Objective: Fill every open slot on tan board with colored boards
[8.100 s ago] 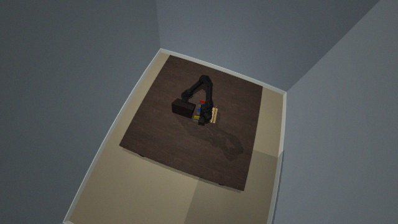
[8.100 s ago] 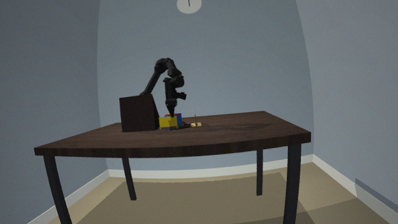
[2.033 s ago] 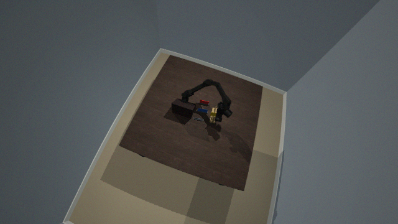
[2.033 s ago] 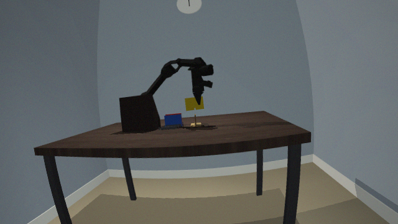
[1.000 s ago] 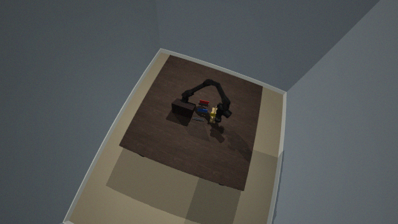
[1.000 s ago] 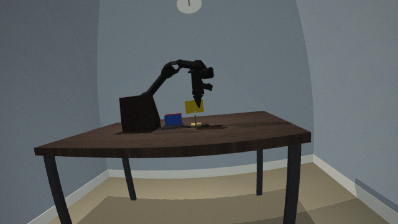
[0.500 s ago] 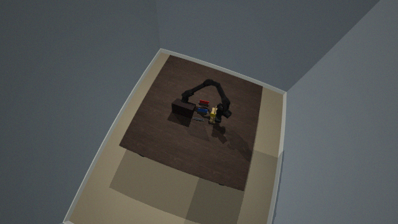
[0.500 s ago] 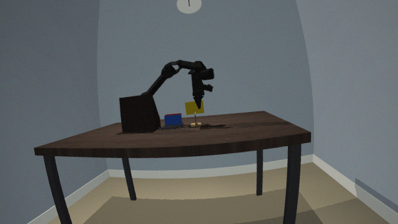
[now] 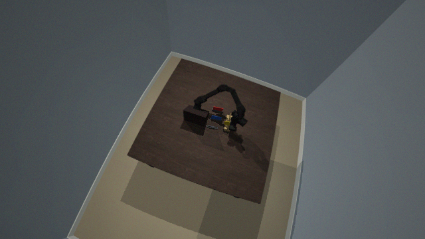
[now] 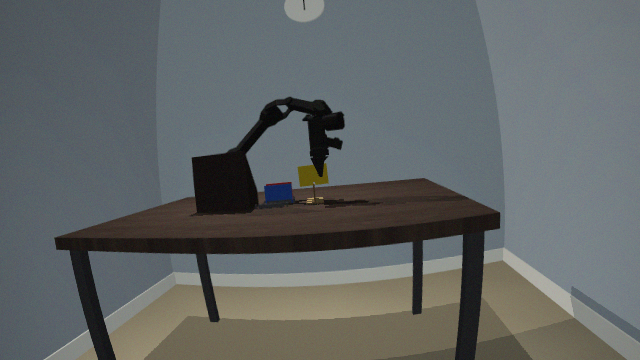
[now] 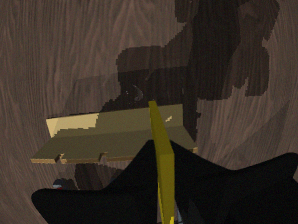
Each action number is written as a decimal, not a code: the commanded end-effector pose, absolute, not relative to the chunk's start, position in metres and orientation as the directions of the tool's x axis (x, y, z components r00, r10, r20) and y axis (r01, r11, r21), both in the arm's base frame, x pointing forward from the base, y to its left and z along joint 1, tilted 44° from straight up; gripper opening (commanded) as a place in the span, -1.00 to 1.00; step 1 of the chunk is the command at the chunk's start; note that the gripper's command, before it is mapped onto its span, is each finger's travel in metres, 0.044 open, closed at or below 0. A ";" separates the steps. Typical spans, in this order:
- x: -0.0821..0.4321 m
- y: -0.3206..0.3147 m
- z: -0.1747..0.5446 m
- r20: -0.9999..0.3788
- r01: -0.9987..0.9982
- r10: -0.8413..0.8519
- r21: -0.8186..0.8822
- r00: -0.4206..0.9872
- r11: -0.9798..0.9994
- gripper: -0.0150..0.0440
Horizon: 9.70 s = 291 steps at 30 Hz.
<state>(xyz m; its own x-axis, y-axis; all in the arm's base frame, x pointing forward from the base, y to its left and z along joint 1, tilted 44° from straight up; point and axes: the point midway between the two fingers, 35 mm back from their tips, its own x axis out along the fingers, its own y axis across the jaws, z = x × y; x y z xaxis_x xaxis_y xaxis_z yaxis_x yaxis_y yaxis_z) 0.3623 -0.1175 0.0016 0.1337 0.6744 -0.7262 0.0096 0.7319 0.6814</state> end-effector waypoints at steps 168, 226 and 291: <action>0.364 -0.100 -0.016 -0.722 0.036 0.680 0.689 0.131 0.724 -0.49; 0.169 -0.115 0.080 -0.723 -0.038 0.680 0.682 0.120 0.731 0.14; 0.185 -0.016 -0.024 -0.720 -0.040 0.683 0.684 0.123 0.728 0.14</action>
